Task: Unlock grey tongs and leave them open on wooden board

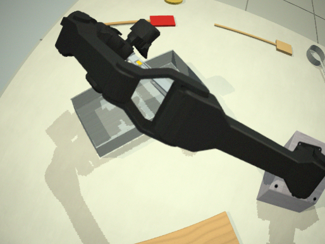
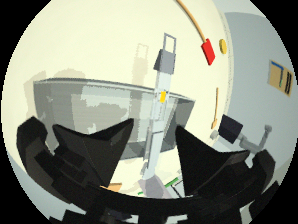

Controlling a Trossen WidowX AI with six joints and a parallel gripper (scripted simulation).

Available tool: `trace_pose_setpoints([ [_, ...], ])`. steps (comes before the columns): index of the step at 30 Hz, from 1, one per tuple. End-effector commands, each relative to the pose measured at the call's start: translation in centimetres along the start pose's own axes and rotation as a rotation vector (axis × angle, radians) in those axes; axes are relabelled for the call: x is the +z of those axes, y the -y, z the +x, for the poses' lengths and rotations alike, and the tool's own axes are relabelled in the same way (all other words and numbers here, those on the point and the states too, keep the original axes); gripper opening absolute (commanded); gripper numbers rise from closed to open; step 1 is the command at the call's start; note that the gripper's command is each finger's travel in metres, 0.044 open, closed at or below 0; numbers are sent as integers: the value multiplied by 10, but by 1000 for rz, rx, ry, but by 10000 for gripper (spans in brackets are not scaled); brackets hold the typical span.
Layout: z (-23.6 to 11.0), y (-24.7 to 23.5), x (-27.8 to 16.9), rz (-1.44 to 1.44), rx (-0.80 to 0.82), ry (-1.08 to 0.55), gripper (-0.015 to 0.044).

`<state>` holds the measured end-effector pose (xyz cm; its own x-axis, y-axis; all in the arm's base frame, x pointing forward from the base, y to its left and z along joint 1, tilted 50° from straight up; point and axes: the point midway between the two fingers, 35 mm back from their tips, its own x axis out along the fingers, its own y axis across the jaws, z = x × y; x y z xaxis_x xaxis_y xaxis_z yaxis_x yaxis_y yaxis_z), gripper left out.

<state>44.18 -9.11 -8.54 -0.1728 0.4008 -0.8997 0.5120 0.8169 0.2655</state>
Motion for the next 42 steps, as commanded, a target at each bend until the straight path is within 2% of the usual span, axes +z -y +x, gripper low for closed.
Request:
trace_pose_setpoints([
  [1,2,5,2,7,-7,3,260],
  [9,6,5,2,7,-7,3,260],
  [42,60,5,4,7,-6,3,260],
])
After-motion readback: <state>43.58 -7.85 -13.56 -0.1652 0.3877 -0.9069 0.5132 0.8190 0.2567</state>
